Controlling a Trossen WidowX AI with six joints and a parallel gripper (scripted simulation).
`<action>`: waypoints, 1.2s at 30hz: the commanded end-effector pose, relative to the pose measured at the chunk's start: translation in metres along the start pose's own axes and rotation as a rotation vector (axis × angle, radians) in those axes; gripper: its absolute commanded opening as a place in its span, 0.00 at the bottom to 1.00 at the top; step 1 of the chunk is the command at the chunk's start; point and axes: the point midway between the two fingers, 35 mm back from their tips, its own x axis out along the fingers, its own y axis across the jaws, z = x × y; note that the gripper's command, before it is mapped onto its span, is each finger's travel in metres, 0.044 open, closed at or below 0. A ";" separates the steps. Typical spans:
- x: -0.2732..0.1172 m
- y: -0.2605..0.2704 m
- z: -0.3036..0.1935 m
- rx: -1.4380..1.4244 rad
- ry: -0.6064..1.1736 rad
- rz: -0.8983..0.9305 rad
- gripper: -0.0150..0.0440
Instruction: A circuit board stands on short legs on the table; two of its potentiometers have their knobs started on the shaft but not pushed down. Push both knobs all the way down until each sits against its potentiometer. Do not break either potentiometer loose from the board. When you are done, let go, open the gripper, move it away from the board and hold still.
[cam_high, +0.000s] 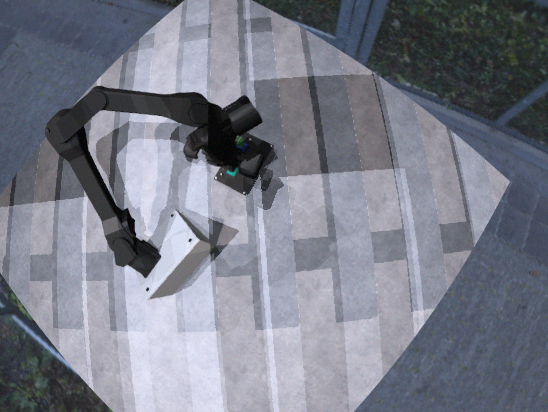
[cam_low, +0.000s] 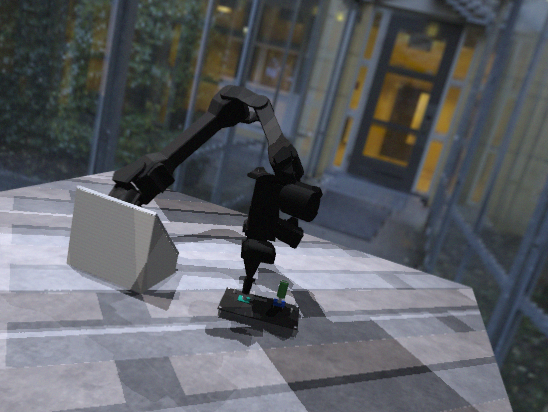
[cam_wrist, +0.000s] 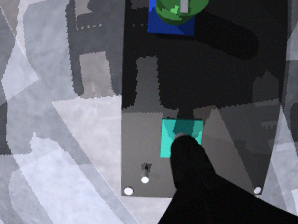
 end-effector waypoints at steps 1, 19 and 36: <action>0.016 0.002 0.002 -0.019 0.016 0.014 0.25; 0.019 0.002 0.002 -0.019 0.016 0.014 0.25; 0.019 0.002 0.002 -0.019 0.016 0.014 0.25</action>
